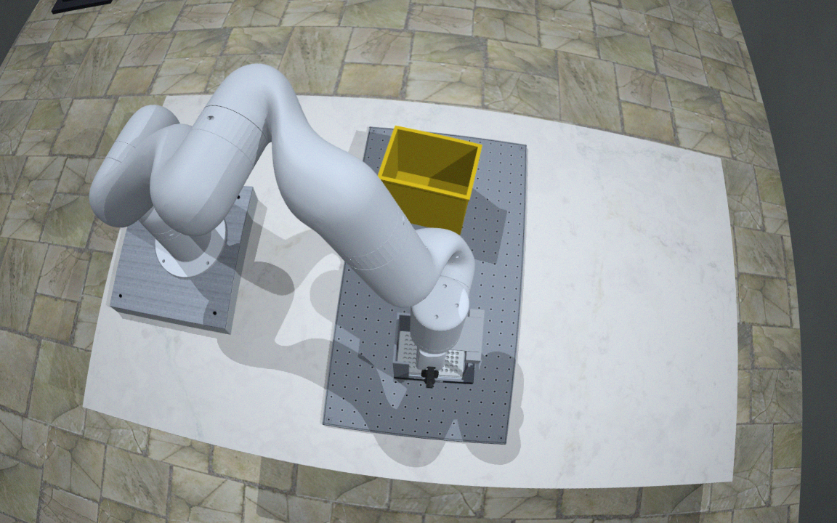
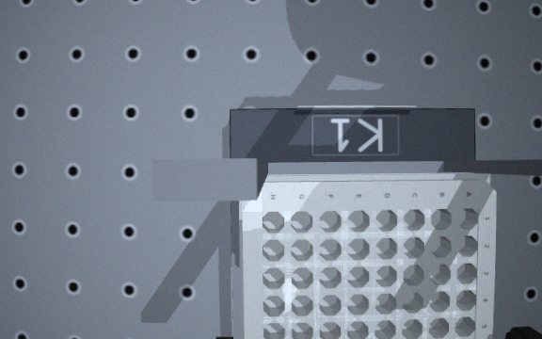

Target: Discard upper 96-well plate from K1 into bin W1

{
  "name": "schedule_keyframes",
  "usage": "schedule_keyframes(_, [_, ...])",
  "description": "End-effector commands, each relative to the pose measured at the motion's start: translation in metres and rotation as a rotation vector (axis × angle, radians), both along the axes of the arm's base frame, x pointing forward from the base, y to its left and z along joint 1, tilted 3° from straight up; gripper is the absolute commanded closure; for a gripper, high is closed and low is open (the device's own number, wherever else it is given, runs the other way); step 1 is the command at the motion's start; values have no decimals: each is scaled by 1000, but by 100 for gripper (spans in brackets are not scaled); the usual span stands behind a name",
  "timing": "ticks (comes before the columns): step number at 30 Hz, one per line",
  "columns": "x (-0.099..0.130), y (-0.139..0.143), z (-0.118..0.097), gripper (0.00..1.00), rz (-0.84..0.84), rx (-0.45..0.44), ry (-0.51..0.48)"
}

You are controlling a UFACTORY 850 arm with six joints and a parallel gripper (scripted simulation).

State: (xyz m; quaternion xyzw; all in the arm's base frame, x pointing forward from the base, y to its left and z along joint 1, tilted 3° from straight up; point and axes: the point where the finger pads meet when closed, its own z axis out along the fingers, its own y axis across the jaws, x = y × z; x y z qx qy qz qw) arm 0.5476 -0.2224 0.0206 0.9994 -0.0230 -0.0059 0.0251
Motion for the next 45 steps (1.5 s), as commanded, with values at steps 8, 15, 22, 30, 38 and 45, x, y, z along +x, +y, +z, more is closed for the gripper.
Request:
schedule_keyframes(8, [1, -1, -7, 0, 0, -1, -2])
schedule_keyframes(15, [1, -1, -11, 0, 0, -1, -2])
schedule_keyframes(22, [1, -1, -11, 0, 0, -1, -2])
schedule_keyframes(30, [1, -1, -11, 0, 0, -1, -2])
schedule_keyframes(38, [1, -1, -10, 100, 0, -1, -2])
schedule_keyframes(45, [1, -1, -10, 100, 0, -1, -2])
